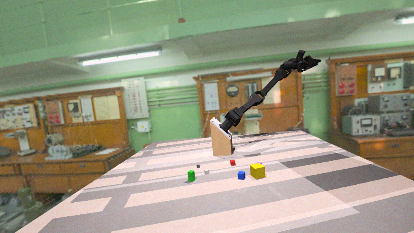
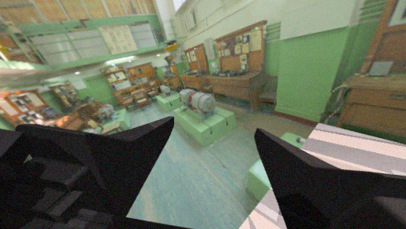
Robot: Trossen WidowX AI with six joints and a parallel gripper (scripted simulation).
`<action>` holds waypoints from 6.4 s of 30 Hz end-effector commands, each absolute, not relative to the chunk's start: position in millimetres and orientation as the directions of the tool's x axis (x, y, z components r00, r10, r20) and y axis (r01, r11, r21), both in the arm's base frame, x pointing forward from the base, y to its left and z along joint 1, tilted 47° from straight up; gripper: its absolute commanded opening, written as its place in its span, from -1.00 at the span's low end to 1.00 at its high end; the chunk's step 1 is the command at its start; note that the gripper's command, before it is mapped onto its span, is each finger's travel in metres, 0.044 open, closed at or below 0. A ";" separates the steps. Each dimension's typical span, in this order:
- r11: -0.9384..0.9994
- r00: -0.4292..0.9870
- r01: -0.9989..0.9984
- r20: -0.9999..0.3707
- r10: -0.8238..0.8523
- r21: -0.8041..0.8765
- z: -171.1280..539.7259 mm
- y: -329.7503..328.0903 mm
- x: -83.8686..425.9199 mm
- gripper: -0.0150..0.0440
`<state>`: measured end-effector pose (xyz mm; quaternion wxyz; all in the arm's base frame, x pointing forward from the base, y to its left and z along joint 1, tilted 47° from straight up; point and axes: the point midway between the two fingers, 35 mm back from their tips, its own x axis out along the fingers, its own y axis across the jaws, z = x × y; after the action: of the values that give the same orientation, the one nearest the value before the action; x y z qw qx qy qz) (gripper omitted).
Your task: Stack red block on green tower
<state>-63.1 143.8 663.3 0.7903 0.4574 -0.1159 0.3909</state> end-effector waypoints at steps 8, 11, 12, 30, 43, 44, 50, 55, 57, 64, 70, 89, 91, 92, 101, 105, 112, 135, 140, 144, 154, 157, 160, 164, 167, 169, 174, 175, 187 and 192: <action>0.381 0.779 -0.606 0.426 0.460 0.698 652.8 102.9 34.3 1.00; 0.420 0.817 -0.553 0.369 0.443 0.719 641.9 86.3 73.9 1.00; 0.433 0.829 -0.533 0.347 0.438 0.727 637.0 80.1 88.7 1.00; 0.659 0.895 -0.192 -0.145 0.421 0.728 462.6 5.9 297.3 1.00; 0.760 0.722 -0.085 -0.486 0.493 0.644 277.5 -11.6 350.0 1.00; 0.764 0.702 -0.084 -0.507 0.501 0.639 263.2 -11.5 350.0 1.00; 0.778 0.564 -0.092 -0.612 0.554 0.621 180.6 -6.9 338.4 1.00; 0.772 0.434 -0.114 -0.668 0.605 0.625 118.3 1.3 315.2 1.00; 0.765 0.379 -0.125 -0.682 0.626 0.632 95.8 5.9 302.6 1.00; 0.712 0.184 -0.165 -0.688 0.702 0.682 30.9 26.1 246.3 1.00; 0.696 0.144 -0.172 -0.682 0.718 0.697 20.5 29.9 232.8 1.00; 0.695 0.144 -0.172 -0.680 0.719 0.698 -9.9 55.5 239.5 1.00; 0.695 0.144 -0.172 -0.681 0.718 0.698 -11.9 57.4 240.0 1.00; 0.695 0.144 -0.172 -0.681 0.718 0.698 -13.0 58.5 240.2 1.00; 0.695 0.144 -0.172 -0.680 0.719 0.698 -23.2 69.2 242.2 1.00; 0.694 0.144 -0.172 -0.679 0.720 0.699 -27.2 73.8 242.8 1.00; 0.694 0.144 -0.172 -0.679 0.720 0.699 -27.9 74.6 242.9 1.00; 0.694 0.144 -0.172 -0.679 0.720 0.699 -27.7 74.4 242.8 -0.27; 0.694 0.144 -0.172 -0.679 0.720 0.699 -27.7 74.4 242.8 -0.38; 0.695 0.144 -0.172 -0.680 0.719 0.699 -25.2 71.3 242.6 -0.49; 0.697 0.144 -0.172 -0.682 0.717 0.697 -0.7 44.2 238.1 -0.49; 0.697 0.144 -0.172 -0.682 0.717 0.696 7.1 35.8 236.5 -0.49; 0.697 0.144 -0.172 -0.683 0.717 0.696 16.8 25.5 234.5 -0.49; 0.698 0.143 -0.172 -0.683 0.716 0.695 29.2 12.3 231.8 -0.49; 0.698 0.143 -0.172 -0.684 0.716 0.695 38.4 2.5 229.9 -0.49; 0.698 0.143 -0.171 -0.684 0.715 0.695 44.4 -3.9 228.6 -0.49; 0.698 0.143 -0.172 -0.684 0.716 0.695 51.6 -11.2 226.8 -0.49; 0.698 0.143 -0.172 -0.684 0.716 0.695 51.6 -11.2 226.8 -0.49; 0.700 0.144 -0.172 -0.685 0.714 0.693 48.6 -28.1 248.4 -0.49; 0.701 0.145 -0.173 -0.686 0.713 0.692 44.8 -41.2 264.8 -0.49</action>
<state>255.5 -32.4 47.2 0.7182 0.2367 0.5772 0.3082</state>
